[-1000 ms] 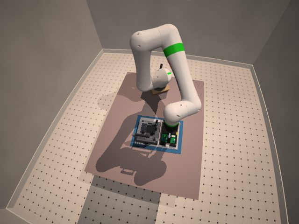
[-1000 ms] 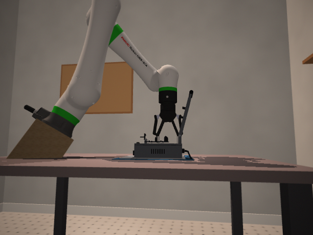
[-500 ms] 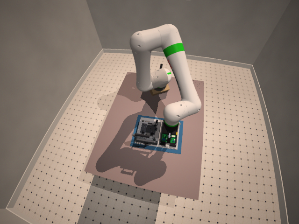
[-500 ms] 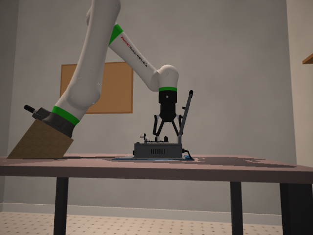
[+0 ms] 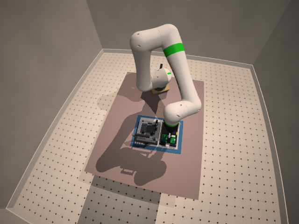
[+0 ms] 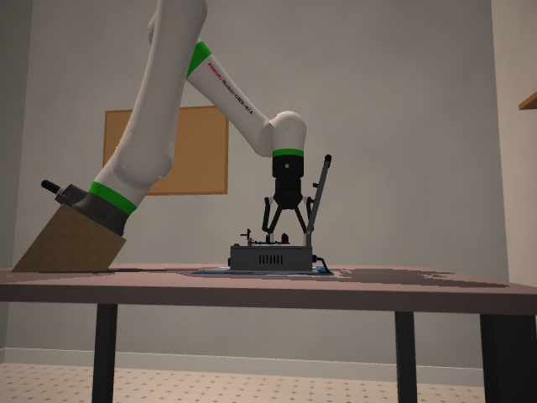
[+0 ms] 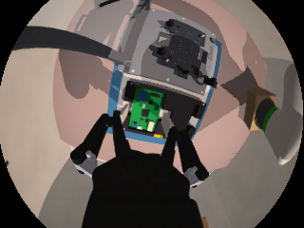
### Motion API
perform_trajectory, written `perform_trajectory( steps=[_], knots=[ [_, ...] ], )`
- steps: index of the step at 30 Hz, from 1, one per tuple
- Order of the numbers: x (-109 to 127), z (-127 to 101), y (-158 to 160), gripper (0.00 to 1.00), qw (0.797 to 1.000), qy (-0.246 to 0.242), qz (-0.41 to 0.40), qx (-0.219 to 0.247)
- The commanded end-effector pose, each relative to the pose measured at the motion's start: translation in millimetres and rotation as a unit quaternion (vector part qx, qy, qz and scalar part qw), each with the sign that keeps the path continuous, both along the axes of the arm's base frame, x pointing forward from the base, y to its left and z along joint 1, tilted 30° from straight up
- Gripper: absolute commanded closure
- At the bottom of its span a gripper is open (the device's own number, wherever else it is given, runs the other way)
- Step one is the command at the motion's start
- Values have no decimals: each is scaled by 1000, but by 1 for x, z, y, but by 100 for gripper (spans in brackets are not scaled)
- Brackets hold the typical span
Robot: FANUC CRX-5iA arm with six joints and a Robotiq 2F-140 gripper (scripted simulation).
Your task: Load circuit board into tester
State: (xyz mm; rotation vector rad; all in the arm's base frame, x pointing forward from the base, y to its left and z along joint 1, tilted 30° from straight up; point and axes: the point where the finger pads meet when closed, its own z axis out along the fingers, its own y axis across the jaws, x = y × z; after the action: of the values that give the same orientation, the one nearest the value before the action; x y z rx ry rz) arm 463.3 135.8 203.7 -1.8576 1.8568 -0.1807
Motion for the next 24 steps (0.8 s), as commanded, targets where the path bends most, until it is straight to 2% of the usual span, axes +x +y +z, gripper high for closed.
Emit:
perform_trajectory(
  steps=[1,24],
  knots=[
    [0,0,0,42,1000,0,0,0],
    [3,-5,2,42,1000,0,0,0]
  ],
)
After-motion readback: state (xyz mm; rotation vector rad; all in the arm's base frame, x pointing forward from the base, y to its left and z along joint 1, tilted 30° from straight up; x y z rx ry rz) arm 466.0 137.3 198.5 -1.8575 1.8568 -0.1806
